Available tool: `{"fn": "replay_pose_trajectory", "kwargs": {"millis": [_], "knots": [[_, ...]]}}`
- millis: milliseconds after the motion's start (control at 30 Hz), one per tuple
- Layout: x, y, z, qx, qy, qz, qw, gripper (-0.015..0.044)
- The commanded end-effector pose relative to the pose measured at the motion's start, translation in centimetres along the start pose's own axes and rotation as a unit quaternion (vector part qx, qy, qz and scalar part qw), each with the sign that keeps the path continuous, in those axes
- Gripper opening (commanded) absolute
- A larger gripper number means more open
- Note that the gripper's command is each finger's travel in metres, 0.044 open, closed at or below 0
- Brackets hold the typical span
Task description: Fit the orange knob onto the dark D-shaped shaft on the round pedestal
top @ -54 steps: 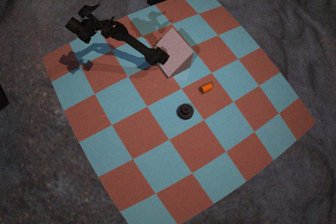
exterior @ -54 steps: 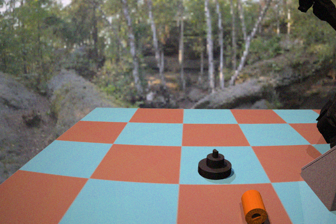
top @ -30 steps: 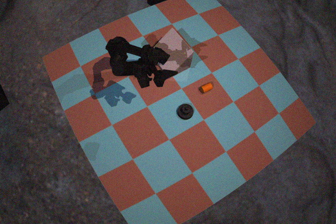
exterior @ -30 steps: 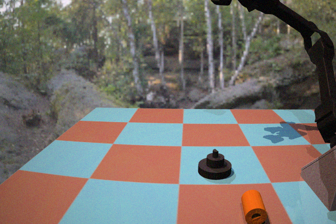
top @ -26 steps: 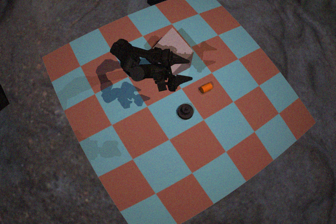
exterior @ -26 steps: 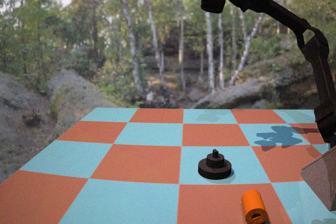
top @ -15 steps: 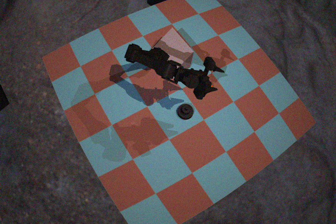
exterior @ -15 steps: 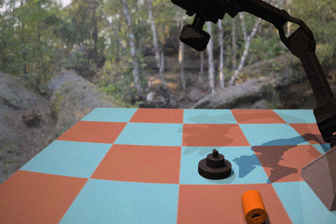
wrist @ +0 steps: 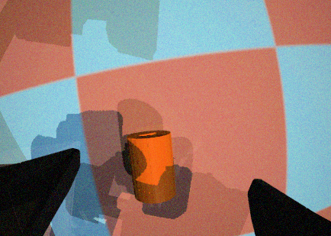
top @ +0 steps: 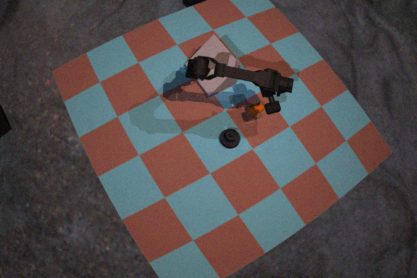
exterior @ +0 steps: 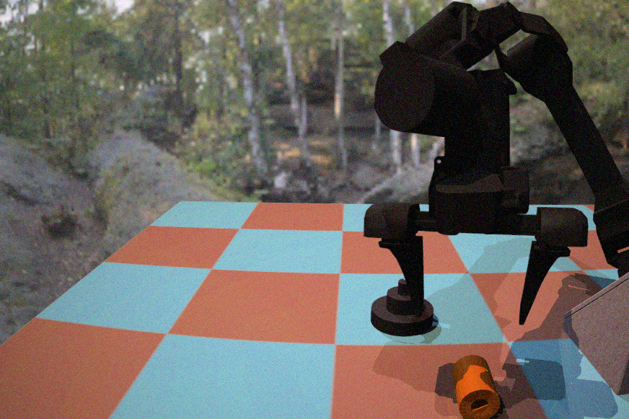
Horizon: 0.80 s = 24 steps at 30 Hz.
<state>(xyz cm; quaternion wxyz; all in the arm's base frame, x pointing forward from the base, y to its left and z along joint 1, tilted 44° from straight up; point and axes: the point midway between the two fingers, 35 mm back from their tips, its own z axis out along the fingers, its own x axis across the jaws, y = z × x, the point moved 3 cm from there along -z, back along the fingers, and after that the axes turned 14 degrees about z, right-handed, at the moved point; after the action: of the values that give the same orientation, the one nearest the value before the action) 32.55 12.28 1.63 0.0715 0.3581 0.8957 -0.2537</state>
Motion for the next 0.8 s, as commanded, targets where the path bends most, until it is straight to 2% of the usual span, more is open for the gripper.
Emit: {"fn": "replay_pose_trajectory", "kwargs": {"millis": [0, 233, 367, 767], "knots": [[1.8, -1.3, 3.2, 0.097, -0.041, -0.135, 0.985, 0.044], [1.8, -1.3, 3.4, 0.097, -0.041, -0.135, 0.985, 0.044], [1.6, -1.7, 5.5, 0.098, -0.042, -0.135, 0.985, 0.044], [1.4, -1.9, 6.9, 0.098, -0.042, -0.135, 0.985, 0.044]]}}
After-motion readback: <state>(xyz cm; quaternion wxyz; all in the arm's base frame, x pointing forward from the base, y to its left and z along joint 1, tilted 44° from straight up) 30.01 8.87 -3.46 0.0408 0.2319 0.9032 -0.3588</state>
